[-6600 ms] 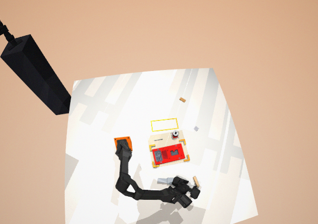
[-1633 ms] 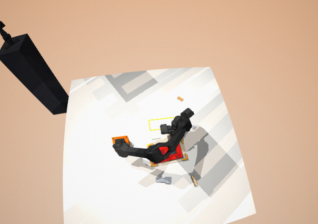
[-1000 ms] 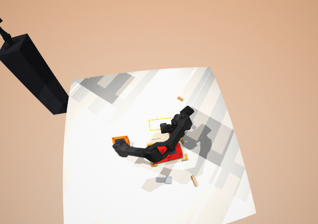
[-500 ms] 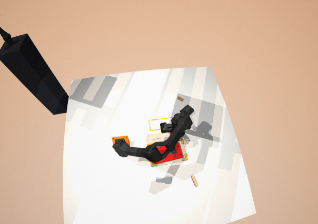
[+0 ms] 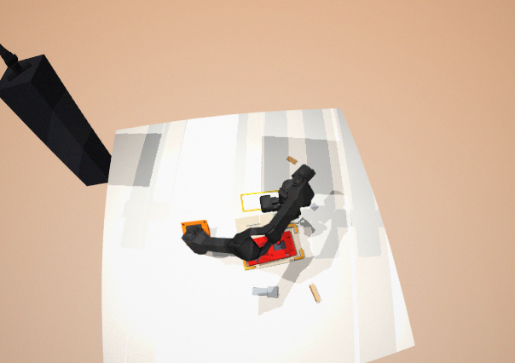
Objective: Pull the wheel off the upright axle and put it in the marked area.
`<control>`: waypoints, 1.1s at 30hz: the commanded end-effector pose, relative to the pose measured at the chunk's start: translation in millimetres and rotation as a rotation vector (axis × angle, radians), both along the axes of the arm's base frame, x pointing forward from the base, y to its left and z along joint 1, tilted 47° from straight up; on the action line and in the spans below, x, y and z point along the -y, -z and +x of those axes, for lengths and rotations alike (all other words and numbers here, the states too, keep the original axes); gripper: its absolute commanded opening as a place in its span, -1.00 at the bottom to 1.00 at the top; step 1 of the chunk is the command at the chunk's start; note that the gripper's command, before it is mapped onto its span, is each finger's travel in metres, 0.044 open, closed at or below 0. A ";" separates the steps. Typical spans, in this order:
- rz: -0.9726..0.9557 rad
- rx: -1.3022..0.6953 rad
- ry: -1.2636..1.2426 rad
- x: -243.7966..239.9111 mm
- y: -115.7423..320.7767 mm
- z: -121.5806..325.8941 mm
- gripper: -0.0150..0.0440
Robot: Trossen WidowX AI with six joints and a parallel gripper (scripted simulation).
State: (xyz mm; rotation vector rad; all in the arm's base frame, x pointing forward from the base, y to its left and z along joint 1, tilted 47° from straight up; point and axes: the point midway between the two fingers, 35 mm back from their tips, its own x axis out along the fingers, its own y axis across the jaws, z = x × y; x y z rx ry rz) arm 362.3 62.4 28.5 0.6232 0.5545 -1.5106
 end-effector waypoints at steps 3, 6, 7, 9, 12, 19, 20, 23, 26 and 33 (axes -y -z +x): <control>0.005 0.000 0.002 -12.1 12.0 -6.7 -0.49; 0.009 0.001 0.001 -27.8 25.4 -15.9 -0.49; 0.010 0.001 0.001 -32.9 29.8 -19.3 -0.49; 0.012 0.002 0.002 -42.7 38.6 -26.3 -0.49; 0.013 0.003 0.003 -56.5 51.4 -37.7 -0.49; 0.012 0.004 0.005 -70.8 66.4 -52.1 -0.49; 0.012 0.004 0.005 -69.9 67.3 -52.0 -0.49; 0.011 0.005 0.005 -64.8 72.2 -51.9 -0.49; 0.011 0.005 0.005 -58.4 78.1 -52.0 -0.49; 0.012 0.005 0.004 -43.5 93.6 -50.2 -0.49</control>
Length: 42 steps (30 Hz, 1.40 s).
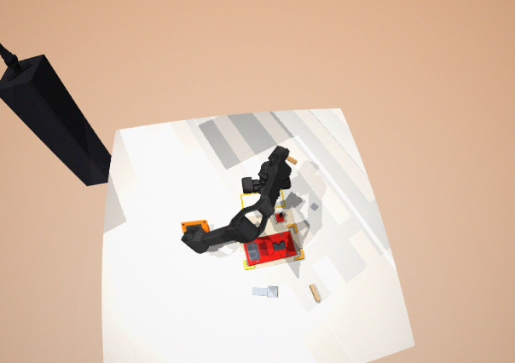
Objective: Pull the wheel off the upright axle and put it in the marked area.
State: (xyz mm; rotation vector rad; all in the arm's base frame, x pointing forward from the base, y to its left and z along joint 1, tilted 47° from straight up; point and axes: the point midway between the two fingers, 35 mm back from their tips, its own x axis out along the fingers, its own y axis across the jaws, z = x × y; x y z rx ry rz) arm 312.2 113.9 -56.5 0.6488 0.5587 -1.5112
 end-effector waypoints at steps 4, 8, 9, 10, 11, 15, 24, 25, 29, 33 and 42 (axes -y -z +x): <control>-0.007 -0.005 -0.005 24.8 24.8 0.8 -0.49; -0.009 -0.005 -0.005 42.2 40.3 -0.1 -0.49; -0.009 -0.005 -0.005 46.5 44.1 -0.6 -0.49; -0.010 -0.005 -0.004 50.9 47.7 -1.2 -0.49; -0.011 -0.005 -0.004 54.4 50.5 -1.7 -0.49; -0.011 -0.005 -0.004 57.3 52.8 -2.2 -0.49; -0.008 -0.006 0.009 56.3 49.5 -1.9 0.31; -0.008 -0.006 0.009 56.3 49.5 -1.9 0.40; -0.007 -0.006 0.003 38.9 34.2 -0.6 0.53; -0.009 -0.006 -0.004 13.6 9.9 -1.8 0.53; -0.007 -0.013 -0.008 0.3 -24.2 -56.3 1.00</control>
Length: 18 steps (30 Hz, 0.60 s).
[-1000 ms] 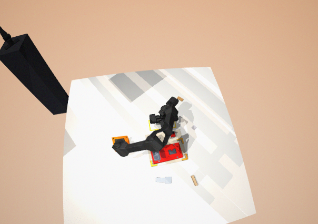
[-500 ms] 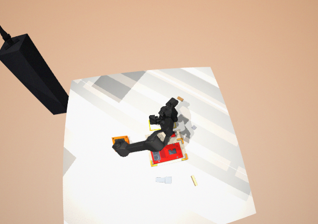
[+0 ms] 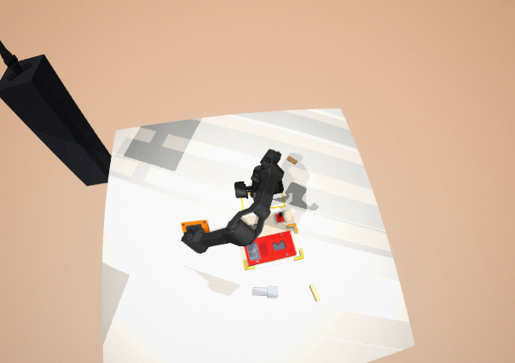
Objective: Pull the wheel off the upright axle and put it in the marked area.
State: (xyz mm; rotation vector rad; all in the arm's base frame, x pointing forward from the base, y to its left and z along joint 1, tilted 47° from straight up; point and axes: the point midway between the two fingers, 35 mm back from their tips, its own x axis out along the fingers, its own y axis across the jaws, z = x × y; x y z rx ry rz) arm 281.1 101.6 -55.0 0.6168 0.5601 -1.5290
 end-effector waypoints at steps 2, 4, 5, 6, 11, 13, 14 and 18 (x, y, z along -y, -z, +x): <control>0.013 0.012 -0.010 -14.4 -37.8 -48.0 1.00; 0.012 0.012 -0.009 -14.6 -43.0 -56.2 1.00; 0.012 0.012 -0.009 -14.6 -43.0 -56.2 1.00; 0.012 0.012 -0.009 -14.6 -43.0 -56.2 1.00; 0.012 0.012 -0.009 -14.6 -43.0 -56.2 1.00; 0.012 0.012 -0.009 -14.6 -43.0 -56.2 1.00; 0.012 0.012 -0.009 -14.6 -43.0 -56.2 1.00; 0.012 0.012 -0.009 -14.6 -43.0 -56.2 1.00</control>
